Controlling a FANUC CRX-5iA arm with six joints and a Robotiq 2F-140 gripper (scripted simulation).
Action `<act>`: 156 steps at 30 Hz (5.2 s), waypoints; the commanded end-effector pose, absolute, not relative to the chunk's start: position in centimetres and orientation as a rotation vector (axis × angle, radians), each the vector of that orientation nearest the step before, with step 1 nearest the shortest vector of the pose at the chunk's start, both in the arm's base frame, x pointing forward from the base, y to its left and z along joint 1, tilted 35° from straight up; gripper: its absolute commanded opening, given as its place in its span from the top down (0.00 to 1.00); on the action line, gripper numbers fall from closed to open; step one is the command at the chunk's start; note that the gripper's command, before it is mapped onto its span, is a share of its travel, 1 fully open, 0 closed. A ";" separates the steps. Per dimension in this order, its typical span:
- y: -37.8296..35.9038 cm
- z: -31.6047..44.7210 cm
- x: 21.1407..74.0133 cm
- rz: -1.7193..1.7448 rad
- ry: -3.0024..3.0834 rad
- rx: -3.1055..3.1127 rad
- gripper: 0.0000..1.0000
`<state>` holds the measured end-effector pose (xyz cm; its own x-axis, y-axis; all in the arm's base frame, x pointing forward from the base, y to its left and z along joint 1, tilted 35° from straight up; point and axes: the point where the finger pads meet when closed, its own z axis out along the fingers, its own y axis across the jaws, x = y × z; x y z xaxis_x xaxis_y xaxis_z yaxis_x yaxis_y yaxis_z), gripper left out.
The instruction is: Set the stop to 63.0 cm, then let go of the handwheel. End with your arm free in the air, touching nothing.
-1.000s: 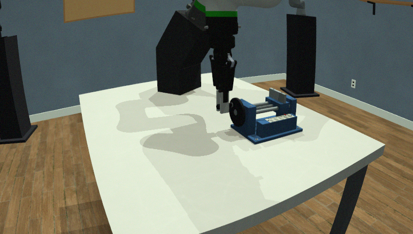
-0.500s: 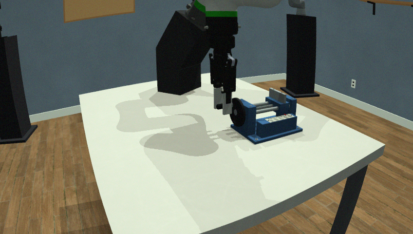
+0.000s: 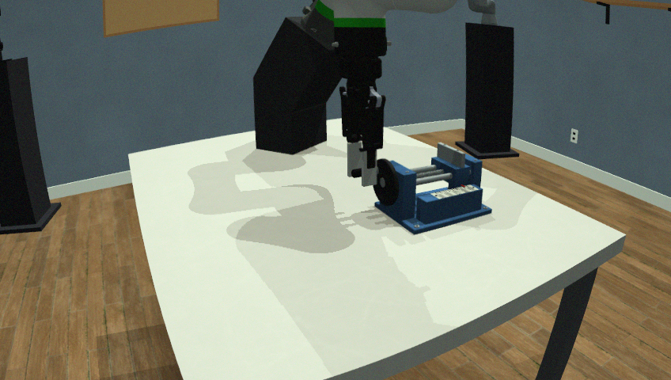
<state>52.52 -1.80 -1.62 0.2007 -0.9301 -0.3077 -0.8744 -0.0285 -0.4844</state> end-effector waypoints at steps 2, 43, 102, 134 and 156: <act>-1.8 -1.6 52.5 -0.125 1.676 -1.902 0.67; -1.9 9.3 50.1 -0.125 1.676 -1.902 0.67; 6.1 13.0 55.0 -0.125 1.676 -1.902 0.67; 6.1 13.0 55.0 -0.125 1.676 -1.902 0.67; 6.1 13.0 55.0 -0.125 1.676 -1.902 0.67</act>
<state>54.99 6.13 12.96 0.2007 -0.9301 -0.3076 -0.8745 -0.0285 -0.4843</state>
